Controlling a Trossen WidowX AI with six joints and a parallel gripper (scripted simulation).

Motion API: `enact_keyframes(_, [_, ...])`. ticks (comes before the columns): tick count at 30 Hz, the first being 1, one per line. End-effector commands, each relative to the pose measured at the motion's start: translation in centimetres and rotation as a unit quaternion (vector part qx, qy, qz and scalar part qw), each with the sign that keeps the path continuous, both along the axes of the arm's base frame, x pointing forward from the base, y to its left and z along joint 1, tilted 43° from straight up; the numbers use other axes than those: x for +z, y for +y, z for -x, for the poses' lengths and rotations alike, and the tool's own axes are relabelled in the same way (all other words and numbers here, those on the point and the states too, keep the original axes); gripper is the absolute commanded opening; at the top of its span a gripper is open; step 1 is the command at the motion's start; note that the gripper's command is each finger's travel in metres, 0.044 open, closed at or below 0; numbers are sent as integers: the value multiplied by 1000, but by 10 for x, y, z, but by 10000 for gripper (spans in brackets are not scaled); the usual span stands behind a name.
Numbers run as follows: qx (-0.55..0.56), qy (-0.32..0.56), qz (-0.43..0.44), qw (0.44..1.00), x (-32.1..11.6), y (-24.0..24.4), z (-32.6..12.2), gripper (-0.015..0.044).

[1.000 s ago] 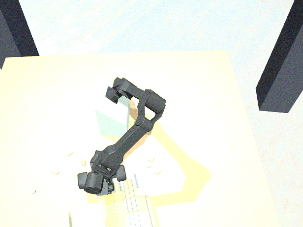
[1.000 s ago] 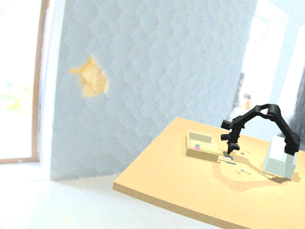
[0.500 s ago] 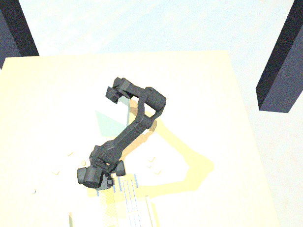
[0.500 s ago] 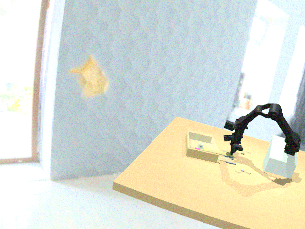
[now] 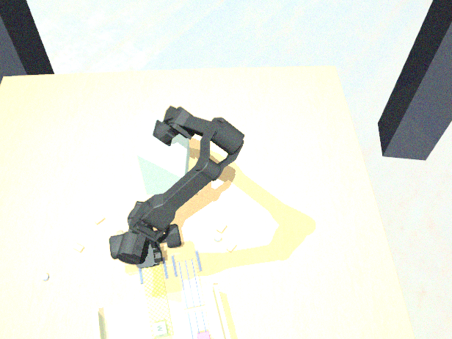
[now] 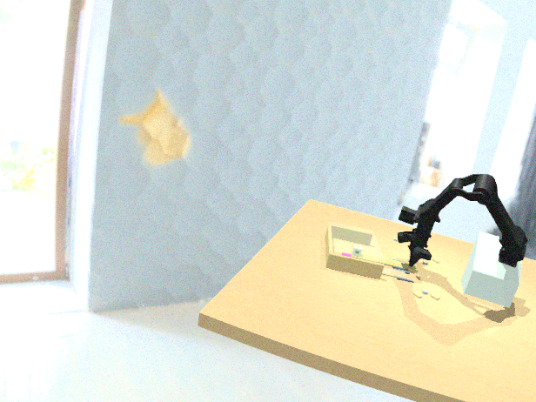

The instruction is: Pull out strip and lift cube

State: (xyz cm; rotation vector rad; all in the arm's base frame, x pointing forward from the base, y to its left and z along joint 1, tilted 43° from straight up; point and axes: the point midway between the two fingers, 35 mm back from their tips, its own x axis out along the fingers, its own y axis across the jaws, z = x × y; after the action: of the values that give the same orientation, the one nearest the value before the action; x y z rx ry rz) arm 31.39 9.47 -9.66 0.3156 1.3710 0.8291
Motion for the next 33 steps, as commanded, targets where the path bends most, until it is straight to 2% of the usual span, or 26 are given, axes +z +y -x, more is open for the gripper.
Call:
enact_keyframes(1, [7, 13, 4, 1000, -6, 1, 16, 0])
enact_keyframes(33, [7, 14, 4, 1000, -15, -11, 57, 0])
